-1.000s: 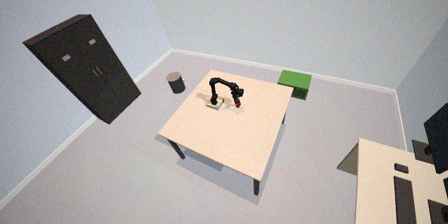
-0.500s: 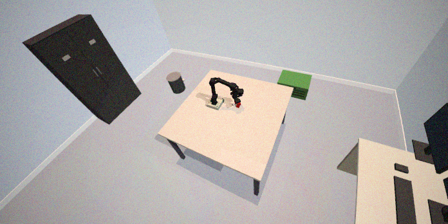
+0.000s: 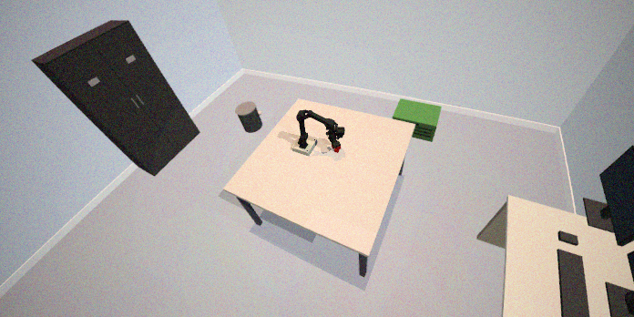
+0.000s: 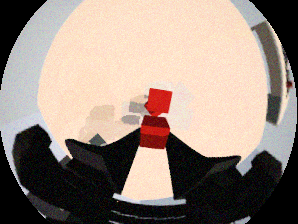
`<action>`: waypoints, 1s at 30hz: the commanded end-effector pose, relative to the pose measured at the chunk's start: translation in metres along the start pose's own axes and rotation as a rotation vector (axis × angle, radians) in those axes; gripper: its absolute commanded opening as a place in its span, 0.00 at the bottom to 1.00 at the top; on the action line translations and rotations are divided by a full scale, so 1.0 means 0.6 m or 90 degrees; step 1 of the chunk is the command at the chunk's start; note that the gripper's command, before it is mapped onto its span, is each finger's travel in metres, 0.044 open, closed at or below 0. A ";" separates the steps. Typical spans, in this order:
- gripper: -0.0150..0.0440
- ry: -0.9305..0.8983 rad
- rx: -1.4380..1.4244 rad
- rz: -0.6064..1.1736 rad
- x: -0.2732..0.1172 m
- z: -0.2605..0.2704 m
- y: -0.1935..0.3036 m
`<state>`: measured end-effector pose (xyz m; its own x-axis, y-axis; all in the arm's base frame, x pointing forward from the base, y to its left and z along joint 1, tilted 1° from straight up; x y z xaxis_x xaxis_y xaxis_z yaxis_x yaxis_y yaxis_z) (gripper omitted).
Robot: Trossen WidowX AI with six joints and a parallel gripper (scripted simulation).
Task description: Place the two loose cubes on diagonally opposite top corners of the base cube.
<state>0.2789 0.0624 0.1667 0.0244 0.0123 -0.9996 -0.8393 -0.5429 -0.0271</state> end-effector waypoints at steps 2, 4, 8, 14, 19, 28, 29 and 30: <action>0.43 -0.003 -0.003 0.000 0.002 0.001 0.000; 0.43 -0.003 -0.003 0.000 0.005 0.001 0.000; 0.43 -0.003 -0.002 0.000 0.021 0.000 -0.001; 0.43 -0.003 0.000 0.000 0.045 0.000 -0.002; 0.43 -0.003 0.000 0.000 0.051 0.000 -0.002; 0.43 -0.003 0.000 0.000 0.051 0.000 -0.002; 0.43 -0.003 0.000 0.000 0.052 0.000 -0.002; 0.43 -0.003 0.001 0.000 0.053 0.000 -0.002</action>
Point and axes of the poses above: the point midway between the two fingers, 35 mm back from their tips, its own x axis out along the fingers, its own z axis across the jaws, y = z × x, the point moved 9 cm from there along -x, back along the fingers, and after that the axes turned 14 degrees about x, right-handed, at the moved point
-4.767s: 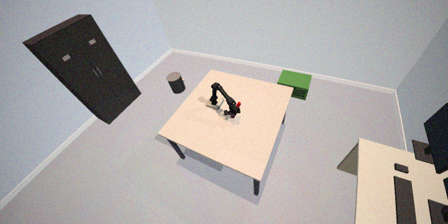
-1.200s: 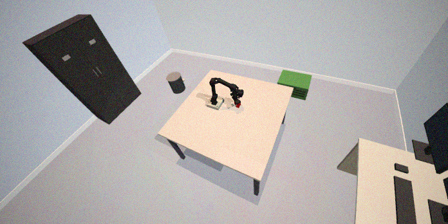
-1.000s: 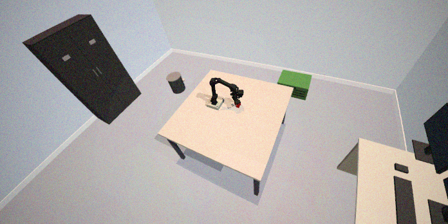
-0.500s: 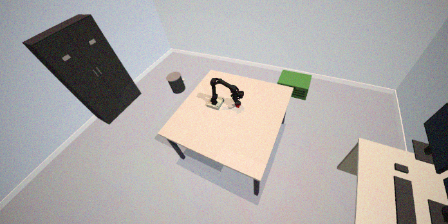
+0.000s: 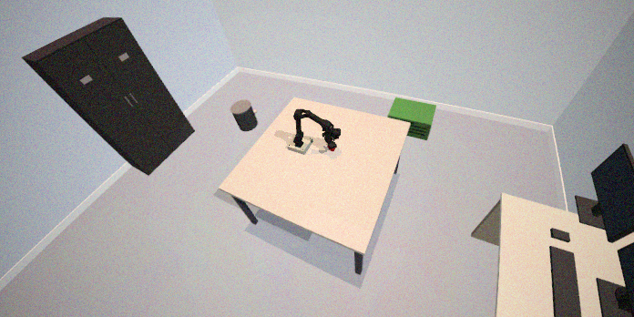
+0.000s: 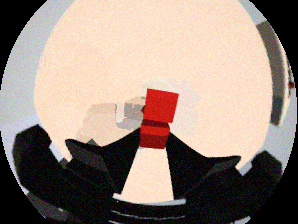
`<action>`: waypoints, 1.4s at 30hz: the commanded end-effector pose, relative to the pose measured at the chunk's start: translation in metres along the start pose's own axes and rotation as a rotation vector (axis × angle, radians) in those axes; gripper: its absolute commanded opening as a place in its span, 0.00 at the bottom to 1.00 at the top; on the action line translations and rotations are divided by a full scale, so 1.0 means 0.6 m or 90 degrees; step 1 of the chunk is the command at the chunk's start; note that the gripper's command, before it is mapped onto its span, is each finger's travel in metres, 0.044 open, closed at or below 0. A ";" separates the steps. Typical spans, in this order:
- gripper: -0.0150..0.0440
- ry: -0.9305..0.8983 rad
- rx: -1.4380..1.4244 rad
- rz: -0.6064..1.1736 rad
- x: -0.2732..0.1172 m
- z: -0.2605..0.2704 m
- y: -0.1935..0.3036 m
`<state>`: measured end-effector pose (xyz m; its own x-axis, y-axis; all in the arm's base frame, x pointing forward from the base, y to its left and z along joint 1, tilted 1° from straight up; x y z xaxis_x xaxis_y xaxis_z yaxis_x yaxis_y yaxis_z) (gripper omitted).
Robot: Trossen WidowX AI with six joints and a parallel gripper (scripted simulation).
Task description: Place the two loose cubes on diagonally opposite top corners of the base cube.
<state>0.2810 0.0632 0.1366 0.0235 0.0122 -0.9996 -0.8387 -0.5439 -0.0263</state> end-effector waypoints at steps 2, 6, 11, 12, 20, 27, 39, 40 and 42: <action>0.43 -0.003 0.001 -0.001 0.003 0.000 0.000; 0.43 -0.003 0.001 -0.001 0.003 0.000 0.000; 0.43 -0.003 0.001 -0.001 0.003 0.000 0.000; 0.43 -0.003 0.001 -0.001 0.003 0.000 0.000; 0.60 -0.003 0.001 -0.001 0.003 0.000 0.000; 0.60 0.000 0.000 0.000 -0.011 0.000 0.000; 0.60 0.000 0.000 0.000 -0.033 0.000 0.000; 0.60 0.000 0.000 0.000 -0.035 0.000 0.000; 0.60 0.000 0.000 0.000 -0.039 0.000 0.000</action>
Point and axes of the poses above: the point midway between the two fingers, 35 mm back from their tips, its own x axis out along the fingers, its own z axis across the jaws, y = z × x, the point moved 9 cm from there along -x, back along the fingers, and after that the axes turned 14 degrees about x, right-handed, at the moved point
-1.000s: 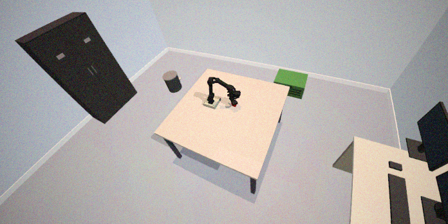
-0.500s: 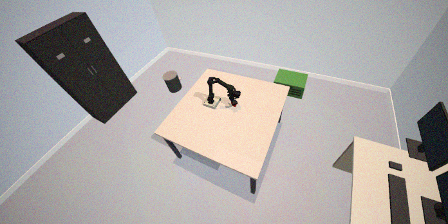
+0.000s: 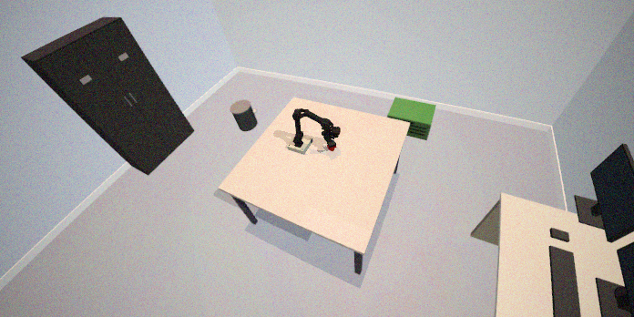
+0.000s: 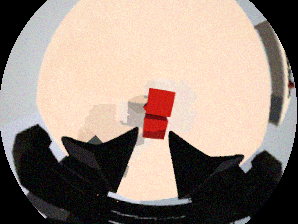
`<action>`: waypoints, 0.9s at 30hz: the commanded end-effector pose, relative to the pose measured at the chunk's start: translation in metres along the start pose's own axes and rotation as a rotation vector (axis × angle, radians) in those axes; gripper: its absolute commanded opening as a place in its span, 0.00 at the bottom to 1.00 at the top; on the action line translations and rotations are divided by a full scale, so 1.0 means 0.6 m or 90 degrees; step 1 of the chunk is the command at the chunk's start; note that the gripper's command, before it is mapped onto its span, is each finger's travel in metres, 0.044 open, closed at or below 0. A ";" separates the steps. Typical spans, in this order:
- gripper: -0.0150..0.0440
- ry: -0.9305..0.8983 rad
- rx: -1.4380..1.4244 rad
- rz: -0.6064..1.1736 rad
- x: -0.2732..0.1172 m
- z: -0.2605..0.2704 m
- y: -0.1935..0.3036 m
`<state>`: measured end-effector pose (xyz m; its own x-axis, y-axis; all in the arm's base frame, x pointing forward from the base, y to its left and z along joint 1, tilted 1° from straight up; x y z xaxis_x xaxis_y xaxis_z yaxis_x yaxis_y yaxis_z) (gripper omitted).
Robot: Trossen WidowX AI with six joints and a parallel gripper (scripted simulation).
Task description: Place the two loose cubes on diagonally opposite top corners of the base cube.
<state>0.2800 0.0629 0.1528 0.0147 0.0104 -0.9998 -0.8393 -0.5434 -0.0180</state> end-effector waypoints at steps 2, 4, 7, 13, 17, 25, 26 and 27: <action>0.60 0.002 0.000 -0.005 -0.015 0.000 -0.001; 0.60 0.002 0.000 -0.005 -0.019 0.000 -0.001; 0.60 0.002 0.000 -0.005 -0.025 0.000 -0.001; 0.60 0.002 0.000 -0.005 -0.037 0.000 -0.001; 0.60 0.002 0.000 -0.005 -0.046 0.000 -0.001; 0.60 0.002 0.000 -0.005 -0.062 -0.001 -0.001; 0.60 0.002 0.000 -0.005 -0.065 -0.001 -0.001; 0.60 0.002 0.000 -0.005 -0.067 -0.001 -0.001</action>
Point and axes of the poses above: the point midway between the two fingers, 35 mm back from their tips, its own x axis out along the fingers, its own z axis across the jaws, y = z × x, the point moved 9 cm from there along -x, back along the fingers, and after that the axes turned 14 degrees about x, right-handed, at the moved point
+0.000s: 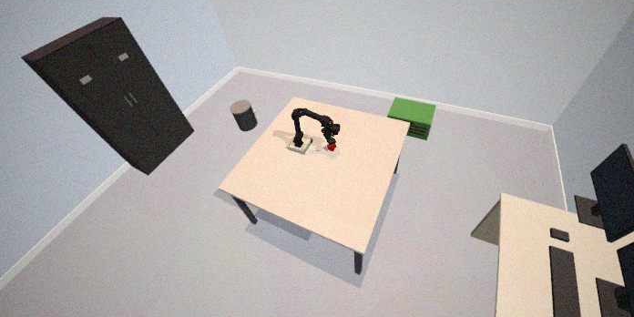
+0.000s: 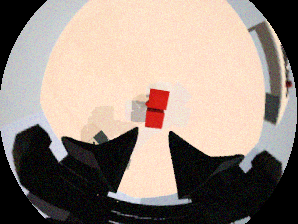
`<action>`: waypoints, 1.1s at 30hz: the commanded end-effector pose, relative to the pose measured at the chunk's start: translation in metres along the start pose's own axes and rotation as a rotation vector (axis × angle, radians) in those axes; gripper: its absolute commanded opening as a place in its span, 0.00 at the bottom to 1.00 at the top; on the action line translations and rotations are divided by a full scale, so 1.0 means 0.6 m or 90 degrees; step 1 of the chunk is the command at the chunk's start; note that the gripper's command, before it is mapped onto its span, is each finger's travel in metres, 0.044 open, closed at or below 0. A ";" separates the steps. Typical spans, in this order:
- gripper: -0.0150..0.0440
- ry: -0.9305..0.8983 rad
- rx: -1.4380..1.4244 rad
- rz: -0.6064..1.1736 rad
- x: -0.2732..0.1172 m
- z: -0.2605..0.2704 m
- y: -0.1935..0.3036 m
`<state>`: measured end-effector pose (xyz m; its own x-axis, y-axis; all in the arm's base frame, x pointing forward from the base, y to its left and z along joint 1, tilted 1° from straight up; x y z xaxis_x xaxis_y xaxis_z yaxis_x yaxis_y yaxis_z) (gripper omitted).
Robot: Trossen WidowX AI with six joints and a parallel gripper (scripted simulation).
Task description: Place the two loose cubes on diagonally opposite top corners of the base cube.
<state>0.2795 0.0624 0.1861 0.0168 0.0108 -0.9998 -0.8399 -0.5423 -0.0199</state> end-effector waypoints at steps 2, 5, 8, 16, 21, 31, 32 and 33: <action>0.60 0.001 -0.001 -0.004 -0.016 0.000 -0.001; 0.60 0.001 -0.001 -0.004 -0.021 0.000 -0.001; 0.60 0.001 -0.001 -0.004 -0.021 0.000 -0.001; 0.91 0.001 0.000 -0.002 -0.032 0.000 0.000; 0.93 0.001 0.000 -0.002 -0.037 0.000 0.000; 0.93 -0.007 0.001 -0.003 -0.039 0.173 -0.066; 0.93 -0.008 0.001 -0.003 -0.039 0.194 -0.070; 0.93 -0.008 0.001 -0.003 -0.040 0.207 -0.071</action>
<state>0.2635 0.1506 0.2097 0.0192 0.0236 -0.9995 -0.8385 -0.5441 -0.0289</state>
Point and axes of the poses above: the point midway between the two fingers, 35 mm back from their tips, its own x axis out along the fingers, its own z axis across the jaws, y = z × x, the point moved 9 cm from there along -x, back along the fingers, and after that the axes turned 14 degrees about x, right-handed, at the moved point
